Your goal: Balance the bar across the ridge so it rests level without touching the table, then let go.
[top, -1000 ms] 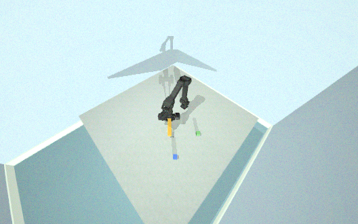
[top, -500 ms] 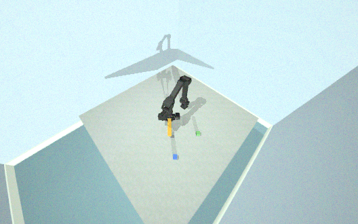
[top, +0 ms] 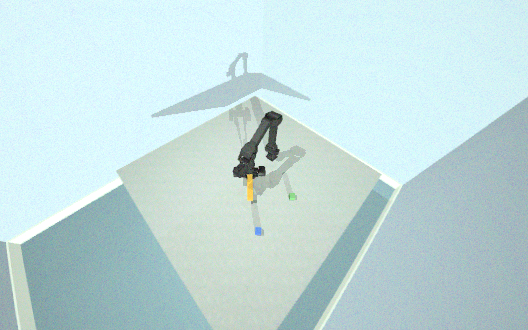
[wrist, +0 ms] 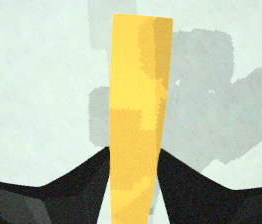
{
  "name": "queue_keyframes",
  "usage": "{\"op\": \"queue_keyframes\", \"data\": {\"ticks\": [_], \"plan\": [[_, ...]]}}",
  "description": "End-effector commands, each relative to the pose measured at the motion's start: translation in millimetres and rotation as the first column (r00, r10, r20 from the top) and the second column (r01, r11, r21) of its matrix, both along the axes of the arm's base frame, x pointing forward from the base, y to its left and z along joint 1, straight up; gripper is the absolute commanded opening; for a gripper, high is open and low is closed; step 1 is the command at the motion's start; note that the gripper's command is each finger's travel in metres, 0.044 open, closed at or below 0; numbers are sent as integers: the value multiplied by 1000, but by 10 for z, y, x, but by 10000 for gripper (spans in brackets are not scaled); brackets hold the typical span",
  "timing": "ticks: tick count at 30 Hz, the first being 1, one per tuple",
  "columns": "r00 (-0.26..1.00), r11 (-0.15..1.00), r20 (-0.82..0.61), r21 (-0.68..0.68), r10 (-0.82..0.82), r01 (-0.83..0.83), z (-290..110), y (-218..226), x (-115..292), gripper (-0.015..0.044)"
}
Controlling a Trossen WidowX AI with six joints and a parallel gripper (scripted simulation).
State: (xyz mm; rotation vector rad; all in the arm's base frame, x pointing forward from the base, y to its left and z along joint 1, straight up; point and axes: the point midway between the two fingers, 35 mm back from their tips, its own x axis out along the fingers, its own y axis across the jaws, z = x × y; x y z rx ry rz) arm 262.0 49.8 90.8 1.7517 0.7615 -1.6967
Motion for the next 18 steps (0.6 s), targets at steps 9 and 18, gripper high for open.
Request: {"op": "queue_keyframes", "data": {"ticks": [9, 18], "plan": [[1000, 1000, 0, 0, 0, 0, 0, 0, 0, 0], [1000, 1000, 0, 0, 0, 0, 0, 0, 0, 131]]}}
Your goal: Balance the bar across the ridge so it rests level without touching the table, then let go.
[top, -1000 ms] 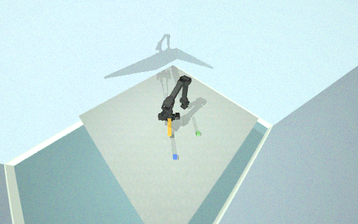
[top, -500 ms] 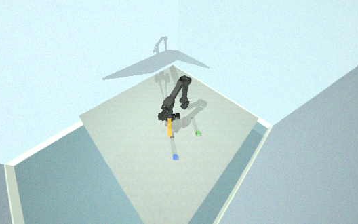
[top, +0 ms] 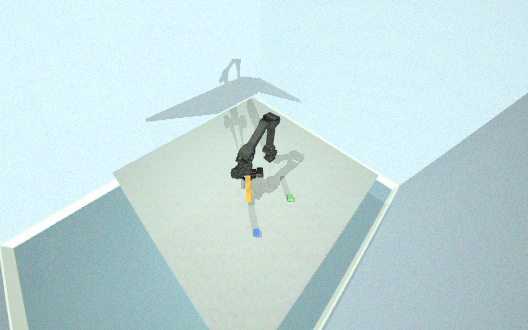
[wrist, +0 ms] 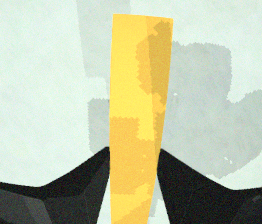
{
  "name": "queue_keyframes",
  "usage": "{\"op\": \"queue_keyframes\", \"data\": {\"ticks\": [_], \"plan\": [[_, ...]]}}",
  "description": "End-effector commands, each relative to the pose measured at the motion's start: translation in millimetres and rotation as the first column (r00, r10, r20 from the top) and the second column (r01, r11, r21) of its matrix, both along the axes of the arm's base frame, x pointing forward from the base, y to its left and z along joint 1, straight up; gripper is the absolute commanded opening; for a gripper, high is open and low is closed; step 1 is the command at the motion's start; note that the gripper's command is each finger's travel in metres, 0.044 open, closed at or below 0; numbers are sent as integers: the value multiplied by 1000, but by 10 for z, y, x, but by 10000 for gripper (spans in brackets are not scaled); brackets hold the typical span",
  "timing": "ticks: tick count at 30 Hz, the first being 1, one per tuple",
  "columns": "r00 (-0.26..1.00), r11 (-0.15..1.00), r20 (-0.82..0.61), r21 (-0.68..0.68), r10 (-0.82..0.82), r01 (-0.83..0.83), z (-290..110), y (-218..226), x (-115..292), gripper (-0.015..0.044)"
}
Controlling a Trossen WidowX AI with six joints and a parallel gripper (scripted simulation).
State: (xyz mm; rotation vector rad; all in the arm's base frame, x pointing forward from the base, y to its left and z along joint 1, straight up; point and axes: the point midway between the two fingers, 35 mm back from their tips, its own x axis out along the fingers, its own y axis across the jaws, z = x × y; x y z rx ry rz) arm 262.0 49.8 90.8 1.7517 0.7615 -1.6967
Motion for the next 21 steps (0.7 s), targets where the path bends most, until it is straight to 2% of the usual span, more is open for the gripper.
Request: {"op": "queue_keyframes", "data": {"ticks": [1, 21], "plan": [[1000, 1000, 0, 0, 0, 0, 0, 0, 0, 158], [1000, 1000, 0, 0, 0, 0, 0, 0, 0, 169]]}}
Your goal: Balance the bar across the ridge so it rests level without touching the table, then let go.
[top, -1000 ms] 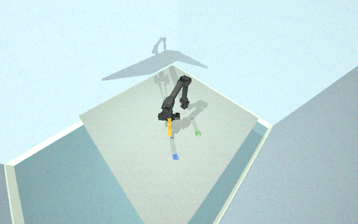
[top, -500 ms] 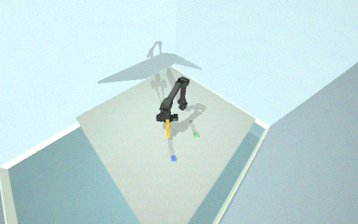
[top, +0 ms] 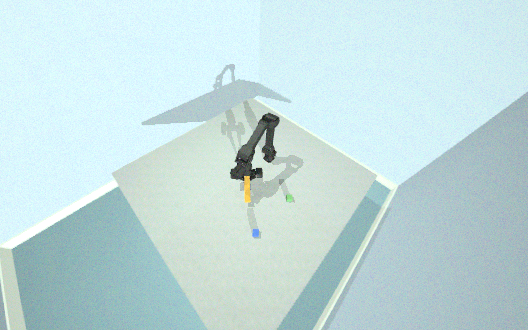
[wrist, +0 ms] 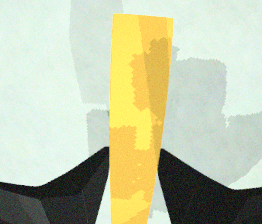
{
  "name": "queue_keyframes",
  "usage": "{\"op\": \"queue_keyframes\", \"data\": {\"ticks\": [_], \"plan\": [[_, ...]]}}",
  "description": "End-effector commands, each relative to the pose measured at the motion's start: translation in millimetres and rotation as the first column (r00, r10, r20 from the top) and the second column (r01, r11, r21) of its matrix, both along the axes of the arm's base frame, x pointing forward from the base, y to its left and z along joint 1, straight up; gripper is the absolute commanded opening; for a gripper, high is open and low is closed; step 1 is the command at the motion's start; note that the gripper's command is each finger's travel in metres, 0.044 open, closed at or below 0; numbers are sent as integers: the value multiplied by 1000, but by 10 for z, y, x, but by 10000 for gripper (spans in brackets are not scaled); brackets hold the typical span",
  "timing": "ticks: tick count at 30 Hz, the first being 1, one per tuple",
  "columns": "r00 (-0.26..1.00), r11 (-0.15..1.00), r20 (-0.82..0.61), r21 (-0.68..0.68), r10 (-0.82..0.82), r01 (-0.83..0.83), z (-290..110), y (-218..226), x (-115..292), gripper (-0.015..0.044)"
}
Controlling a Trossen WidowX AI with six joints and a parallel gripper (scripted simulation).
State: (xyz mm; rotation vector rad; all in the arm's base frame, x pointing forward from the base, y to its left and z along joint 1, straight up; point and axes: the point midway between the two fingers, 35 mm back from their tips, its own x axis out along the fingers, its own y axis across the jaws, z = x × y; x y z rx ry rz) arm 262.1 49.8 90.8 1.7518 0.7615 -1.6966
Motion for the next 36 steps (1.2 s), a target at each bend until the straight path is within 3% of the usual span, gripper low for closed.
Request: {"op": "queue_keyframes", "data": {"ticks": [1, 36], "plan": [[1000, 1000, 0, 0, 0, 0, 0, 0, 0, 169], [1000, 1000, 0, 0, 0, 0, 0, 0, 0, 185]]}}
